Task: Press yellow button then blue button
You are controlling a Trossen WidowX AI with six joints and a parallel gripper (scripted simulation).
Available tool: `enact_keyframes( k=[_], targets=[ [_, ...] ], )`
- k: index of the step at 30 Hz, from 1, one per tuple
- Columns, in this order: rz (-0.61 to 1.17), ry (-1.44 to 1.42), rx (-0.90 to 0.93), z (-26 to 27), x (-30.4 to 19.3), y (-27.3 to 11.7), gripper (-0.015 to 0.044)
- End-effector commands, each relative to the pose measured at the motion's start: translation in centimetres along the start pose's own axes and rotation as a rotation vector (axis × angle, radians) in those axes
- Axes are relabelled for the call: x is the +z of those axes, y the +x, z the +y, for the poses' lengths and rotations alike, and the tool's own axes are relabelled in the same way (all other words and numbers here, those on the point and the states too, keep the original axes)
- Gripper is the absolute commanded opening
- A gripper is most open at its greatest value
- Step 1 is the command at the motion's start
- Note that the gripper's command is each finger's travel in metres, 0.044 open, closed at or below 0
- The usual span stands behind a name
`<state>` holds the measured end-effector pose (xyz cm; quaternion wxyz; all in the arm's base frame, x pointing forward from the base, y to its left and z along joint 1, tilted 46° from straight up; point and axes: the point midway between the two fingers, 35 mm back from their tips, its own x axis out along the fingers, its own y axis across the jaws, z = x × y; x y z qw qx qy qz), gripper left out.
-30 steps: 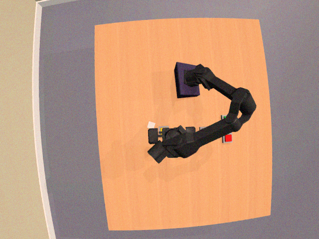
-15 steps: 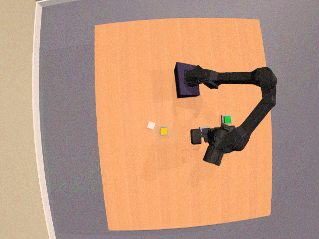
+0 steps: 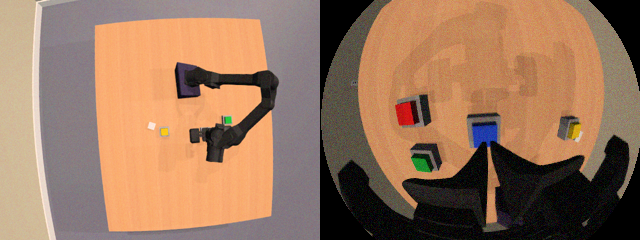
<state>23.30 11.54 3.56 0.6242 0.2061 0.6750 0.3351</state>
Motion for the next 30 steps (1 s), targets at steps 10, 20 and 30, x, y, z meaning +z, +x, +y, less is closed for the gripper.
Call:
enact_keyframes(
  k=[10,20,30],
  targets=[
    [0.007,0.01,0.007,0.0,-0.2,2.2,0.002],
    [0.007,0.01,0.009,0.1,-0.3,3.4,0.002],
    [0.007,0.01,0.009,0.1,-0.3,3.4,0.002]
  ],
)
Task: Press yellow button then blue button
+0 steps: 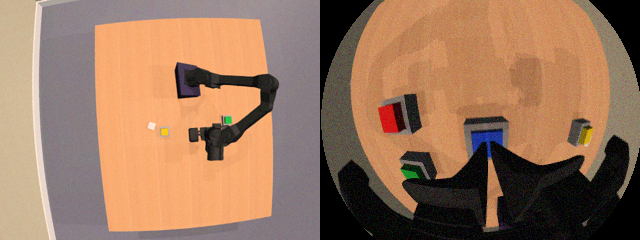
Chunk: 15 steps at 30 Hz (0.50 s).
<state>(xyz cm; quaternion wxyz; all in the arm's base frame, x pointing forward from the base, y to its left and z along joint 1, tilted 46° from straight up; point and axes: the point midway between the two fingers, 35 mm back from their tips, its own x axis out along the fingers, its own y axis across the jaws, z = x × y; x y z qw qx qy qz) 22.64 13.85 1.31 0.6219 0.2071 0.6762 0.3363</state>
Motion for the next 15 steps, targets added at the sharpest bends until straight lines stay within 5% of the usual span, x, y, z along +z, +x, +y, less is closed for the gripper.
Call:
enact_keyframes(
  k=[1,15],
  targets=[
    [0.003,0.008,0.005,0.0,-0.1,0.1,0.002],
    [0.003,0.008,0.003,0.2,0.0,-3.5,0.0046]
  ],
)
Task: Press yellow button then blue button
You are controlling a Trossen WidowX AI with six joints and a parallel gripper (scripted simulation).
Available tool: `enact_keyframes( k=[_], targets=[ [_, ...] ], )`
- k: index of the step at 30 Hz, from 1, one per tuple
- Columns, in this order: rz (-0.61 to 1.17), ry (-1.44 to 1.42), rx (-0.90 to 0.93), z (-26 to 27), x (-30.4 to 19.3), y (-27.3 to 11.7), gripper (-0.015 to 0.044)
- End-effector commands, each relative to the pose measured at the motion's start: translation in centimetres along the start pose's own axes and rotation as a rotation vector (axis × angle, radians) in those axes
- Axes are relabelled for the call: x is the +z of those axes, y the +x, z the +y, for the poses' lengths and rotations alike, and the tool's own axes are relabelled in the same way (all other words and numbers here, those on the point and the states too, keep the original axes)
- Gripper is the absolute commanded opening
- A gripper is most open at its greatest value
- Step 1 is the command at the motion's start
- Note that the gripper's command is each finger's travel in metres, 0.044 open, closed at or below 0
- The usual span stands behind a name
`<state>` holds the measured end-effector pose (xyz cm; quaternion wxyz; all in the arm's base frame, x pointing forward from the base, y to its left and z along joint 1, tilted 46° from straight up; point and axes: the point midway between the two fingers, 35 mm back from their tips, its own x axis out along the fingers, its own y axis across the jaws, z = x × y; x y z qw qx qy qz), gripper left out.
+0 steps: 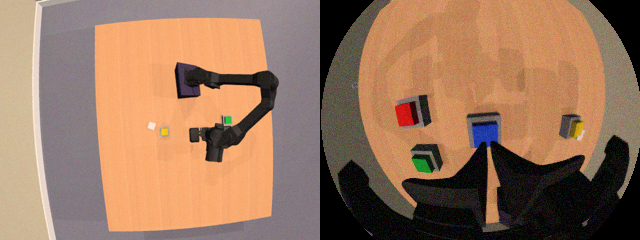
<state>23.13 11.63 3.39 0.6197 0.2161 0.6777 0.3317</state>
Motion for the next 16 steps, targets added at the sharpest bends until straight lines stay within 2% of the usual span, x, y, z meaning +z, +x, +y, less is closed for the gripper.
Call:
enact_keyframes(
  k=[1,8,13,16],
  targets=[
    [0.006,-0.011,-0.005,1.1,0.2,-0.8,0.0072],
    [0.006,-0.011,-0.002,12.1,-0.4,-6.2,0.0256],
    [0.006,-0.011,-0.001,12.6,-0.6,-6.5,0.0387],
    [0.006,-0.011,-0.001,12.6,-0.6,-6.5,0.04]
  ],
)
